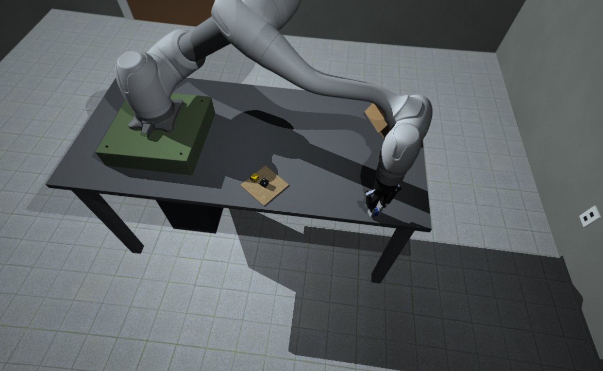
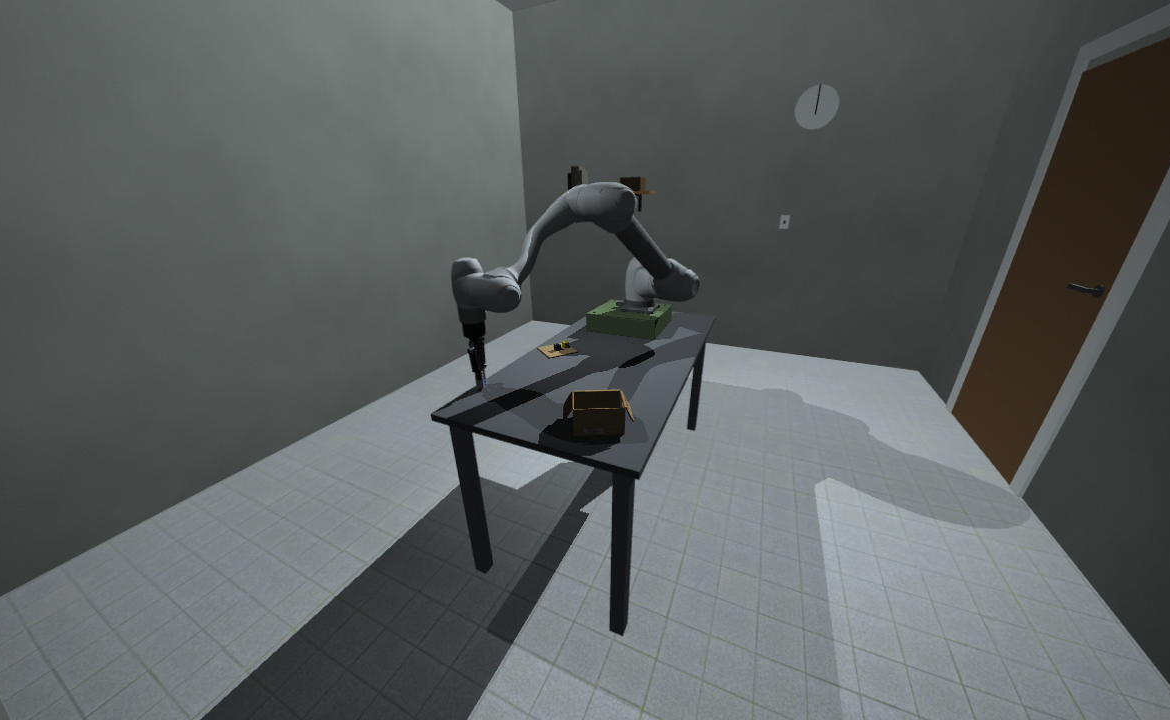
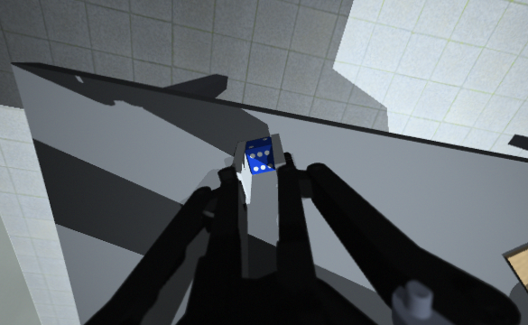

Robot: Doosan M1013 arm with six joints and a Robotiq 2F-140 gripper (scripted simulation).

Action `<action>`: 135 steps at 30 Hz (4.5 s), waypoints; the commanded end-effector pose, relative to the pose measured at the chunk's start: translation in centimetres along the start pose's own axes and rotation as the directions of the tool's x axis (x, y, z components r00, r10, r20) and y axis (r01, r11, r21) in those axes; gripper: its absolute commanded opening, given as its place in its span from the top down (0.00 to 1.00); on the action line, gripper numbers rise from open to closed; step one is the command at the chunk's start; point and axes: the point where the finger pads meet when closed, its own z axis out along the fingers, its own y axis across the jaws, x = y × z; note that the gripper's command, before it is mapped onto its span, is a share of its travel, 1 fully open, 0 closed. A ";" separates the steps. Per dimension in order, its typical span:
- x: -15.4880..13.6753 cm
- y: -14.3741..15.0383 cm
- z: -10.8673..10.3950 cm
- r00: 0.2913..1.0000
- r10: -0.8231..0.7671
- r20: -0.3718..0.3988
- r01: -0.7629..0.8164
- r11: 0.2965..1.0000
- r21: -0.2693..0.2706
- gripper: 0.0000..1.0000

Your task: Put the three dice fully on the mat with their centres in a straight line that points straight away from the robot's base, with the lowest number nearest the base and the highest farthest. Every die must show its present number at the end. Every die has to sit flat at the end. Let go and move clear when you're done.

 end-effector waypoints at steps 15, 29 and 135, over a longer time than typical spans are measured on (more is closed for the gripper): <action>0.0 -0.1 -9.0 1.000 0.000 -0.001 0.000 1.000 0.002 0.79; -0.1 0.2 -9.4 1.000 -0.005 -0.001 0.005 1.000 0.002 0.79; -21.2 34.1 -0.1 0.755 -0.656 -0.003 0.656 0.755 0.001 0.79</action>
